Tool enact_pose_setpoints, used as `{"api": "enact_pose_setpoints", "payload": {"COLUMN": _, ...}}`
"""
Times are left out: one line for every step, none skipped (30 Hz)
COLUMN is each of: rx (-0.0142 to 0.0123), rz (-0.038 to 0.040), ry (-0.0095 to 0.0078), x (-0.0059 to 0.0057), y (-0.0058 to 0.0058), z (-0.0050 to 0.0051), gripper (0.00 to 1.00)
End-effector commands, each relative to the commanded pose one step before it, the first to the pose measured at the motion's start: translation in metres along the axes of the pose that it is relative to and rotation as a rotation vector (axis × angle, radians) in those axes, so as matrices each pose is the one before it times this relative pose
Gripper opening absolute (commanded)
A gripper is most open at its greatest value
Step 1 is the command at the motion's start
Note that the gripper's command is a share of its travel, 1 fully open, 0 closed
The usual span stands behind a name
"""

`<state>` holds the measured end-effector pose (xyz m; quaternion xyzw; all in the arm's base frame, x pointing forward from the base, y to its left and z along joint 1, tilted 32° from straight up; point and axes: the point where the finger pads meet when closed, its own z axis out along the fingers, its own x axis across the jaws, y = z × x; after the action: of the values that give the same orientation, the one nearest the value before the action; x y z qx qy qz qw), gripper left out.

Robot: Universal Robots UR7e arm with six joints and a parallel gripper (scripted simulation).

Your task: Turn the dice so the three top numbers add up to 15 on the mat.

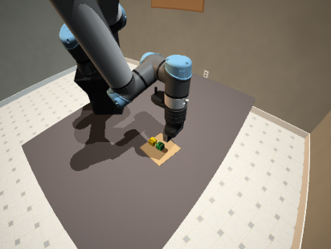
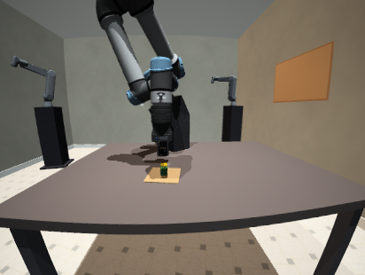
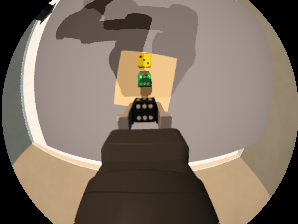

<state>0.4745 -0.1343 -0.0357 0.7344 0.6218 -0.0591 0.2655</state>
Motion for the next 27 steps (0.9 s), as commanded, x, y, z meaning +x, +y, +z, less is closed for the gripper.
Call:
{"api": "enact_pose_setpoints", "payload": {"rx": -0.00105, "rz": -0.00002, "ry": -0.00014, "x": 0.00003, "y": 0.00049, "z": 0.00009, "gripper": 0.57}}
{"api": "enact_pose_setpoints", "payload": {"rx": 0.00015, "rz": 0.00006, "ry": 0.0001, "x": 0.0, "y": 0.00001, "z": 0.00062, "gripper": 0.57}}
{"api": "enact_pose_setpoints", "payload": {"rx": 0.00023, "rz": 0.00009, "ry": 0.00015, "x": -0.00001, "y": 0.00002, "z": 0.00096, "gripper": 0.57}}
{"api": "enact_pose_setpoints", "payload": {"rx": 0.00032, "rz": 0.00012, "ry": 0.00021, "x": -0.00001, "y": 0.00002, "z": 0.00135, "gripper": 0.57}}
{"api": "enact_pose_setpoints", "payload": {"rx": 0.00033, "rz": 0.00013, "ry": 0.00022, "x": -0.00001, "y": 0.00002, "z": 0.00175, "gripper": 0.57}}
{"api": "enact_pose_setpoints", "payload": {"rx": 0.0, "rz": 0.0, "ry": 0.0, "x": -0.00002, "y": 0.00004, "z": 0.0021, "gripper": 0.57}}
{"api": "enact_pose_setpoints", "payload": {"rx": 0.0, "rz": 0.0, "ry": 0.0, "x": -0.00002, "y": 0.00003, "z": 0.00251, "gripper": 0.57}}
{"api": "enact_pose_setpoints", "payload": {"rx": 0.0, "rz": 0.0, "ry": 0.0, "x": -0.00002, "y": 0.00005, "z": 0.00292, "gripper": 0.57}}
{"api": "enact_pose_setpoints", "payload": {"rx": 0.0, "rz": 0.0, "ry": 0.0, "x": -0.00003, "y": 0.00005, "z": 0.00331, "gripper": 0.57}}
{"api": "enact_pose_setpoints", "payload": {"rx": 0.0, "rz": 0.0, "ry": 0.0, "x": -0.00003, "y": 0.00005, "z": 0.00368, "gripper": 0.57}}
{"api": "enact_pose_setpoints", "payload": {"rx": 0.0, "rz": 0.0, "ry": 0.0, "x": -0.00003, "y": 0.00006, "z": 0.00402, "gripper": 0.57}}
{"api": "enact_pose_setpoints", "payload": {"rx": 0.0, "rz": 0.0, "ry": 0.0, "x": -0.00004, "y": 0.00007, "z": 0.00431, "gripper": 0.57}}
{"api": "enact_pose_setpoints", "payload": {"rx": 0.0, "rz": 0.0, "ry": 0.0, "x": -0.00004, "y": 0.00007, "z": 0.00456, "gripper": 0.57}}
{"api": "enact_pose_setpoints", "payload": {"rx": 0.0, "rz": 0.0, "ry": 0.0, "x": 0.0, "y": 0.0, "z": 0.0, "gripper": 0.57}}
{"api": "enact_pose_setpoints", "payload": {"rx": 0.0, "rz": 0.0, "ry": 0.0, "x": 0.0, "y": 0.0, "z": 0.0, "gripper": 0.57}}
{"api": "enact_pose_setpoints", "payload": {"rx": 0.0, "rz": 0.0, "ry": 0.0, "x": -0.00004, "y": 0.00008, "z": 0.00476, "gripper": 0.57}}
{"api": "enact_pose_setpoints", "payload": {"rx": 0.0, "rz": 0.0, "ry": 0.0, "x": -0.00004, "y": 0.00008, "z": 0.00491, "gripper": 0.57}}
{"api": "enact_pose_setpoints", "payload": {"rx": 0.0, "rz": 0.0, "ry": 0.0, "x": -0.00004, "y": 0.00008, "z": 0.005, "gripper": 0.57}}
{"api": "enact_pose_setpoints", "payload": {"rx": 0.0, "rz": 0.0, "ry": 0.0, "x": -0.00004, "y": 0.00008, "z": 0.00503, "gripper": 0.57}}
{"api": "enact_pose_setpoints", "payload": {"rx": 0.0, "rz": 0.0, "ry": 0.0, "x": -0.00004, "y": 0.00008, "z": 0.005, "gripper": 0.57}}
{"api": "enact_pose_setpoints", "payload": {"rx": 0.0, "rz": 0.0, "ry": 0.0, "x": -0.00004, "y": 0.00008, "z": 0.00491, "gripper": 0.57}}
{"api": "enact_pose_setpoints", "payload": {"rx": 0.0, "rz": 0.0, "ry": 0.0, "x": -0.00004, "y": 0.00008, "z": 0.00475, "gripper": 0.57}}
{"api": "enact_pose_setpoints", "payload": {"rx": 0.0, "rz": 0.0, "ry": 0.0, "x": -0.00004, "y": 0.00007, "z": 0.00454, "gripper": 0.57}}
{"api": "enact_pose_setpoints", "payload": {"rx": 0.0, "rz": 0.0, "ry": 0.0, "x": -0.00003, "y": 0.00007, "z": 0.00427, "gripper": 0.57}}
{"api": "enact_pose_setpoints", "payload": {"rx": 0.0, "rz": 0.0, "ry": 0.0, "x": -0.00003, "y": 0.00006, "z": 0.00395, "gripper": 0.57}}
{"api": "enact_pose_setpoints", "payload": {"rx": 0.0, "rz": 0.0, "ry": 0.0, "x": -0.00003, "y": 0.00005, "z": 0.00359, "gripper": 0.57}}
{"api": "enact_pose_setpoints", "payload": {"rx": 0.0, "rz": 0.0, "ry": 0.0, "x": -0.00003, "y": 0.00005, "z": 0.00319, "gripper": 0.57}}
